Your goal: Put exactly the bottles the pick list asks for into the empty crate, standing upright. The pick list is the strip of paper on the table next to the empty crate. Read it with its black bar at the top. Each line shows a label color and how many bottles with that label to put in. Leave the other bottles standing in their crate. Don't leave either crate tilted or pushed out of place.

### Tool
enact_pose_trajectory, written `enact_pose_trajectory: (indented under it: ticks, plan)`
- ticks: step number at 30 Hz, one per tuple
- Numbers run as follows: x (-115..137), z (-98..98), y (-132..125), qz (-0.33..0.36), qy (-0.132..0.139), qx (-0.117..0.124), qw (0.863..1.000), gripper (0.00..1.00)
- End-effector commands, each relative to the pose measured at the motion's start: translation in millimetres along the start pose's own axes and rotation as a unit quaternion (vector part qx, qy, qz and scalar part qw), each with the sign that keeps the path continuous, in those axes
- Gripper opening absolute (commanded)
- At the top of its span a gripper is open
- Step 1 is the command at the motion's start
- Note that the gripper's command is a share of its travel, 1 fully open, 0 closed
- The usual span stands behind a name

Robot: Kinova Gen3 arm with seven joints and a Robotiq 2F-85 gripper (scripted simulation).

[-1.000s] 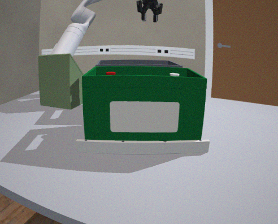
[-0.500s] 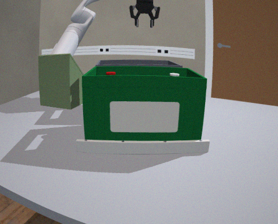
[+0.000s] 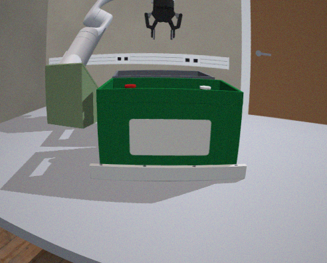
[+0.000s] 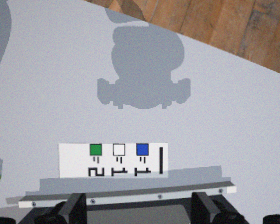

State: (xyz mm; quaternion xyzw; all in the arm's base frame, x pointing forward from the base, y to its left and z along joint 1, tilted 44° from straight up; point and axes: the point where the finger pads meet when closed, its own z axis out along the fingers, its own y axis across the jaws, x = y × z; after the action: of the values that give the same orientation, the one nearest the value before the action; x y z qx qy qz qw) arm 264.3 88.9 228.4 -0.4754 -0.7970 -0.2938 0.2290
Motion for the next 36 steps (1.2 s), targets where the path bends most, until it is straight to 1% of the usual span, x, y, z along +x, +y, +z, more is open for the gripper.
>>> enact_pose_trajectory:
  ticks: [1,9,11,18,36]
  plan:
    - [-15,9.5,-7,0.0,0.0,-0.001,1.0,0.67]
    - [-45,29.5,-24,0.0,0.0,-0.001,1.0,0.67]
    - [-45,29.5,-24,0.0,0.0,-0.001,1.0,0.67]
    - [-72,46.9,-39,0.0,0.0,-0.001,1.0,0.67]
    - [-73,47.5,-39,0.0,0.0,-0.001,1.0,0.67]
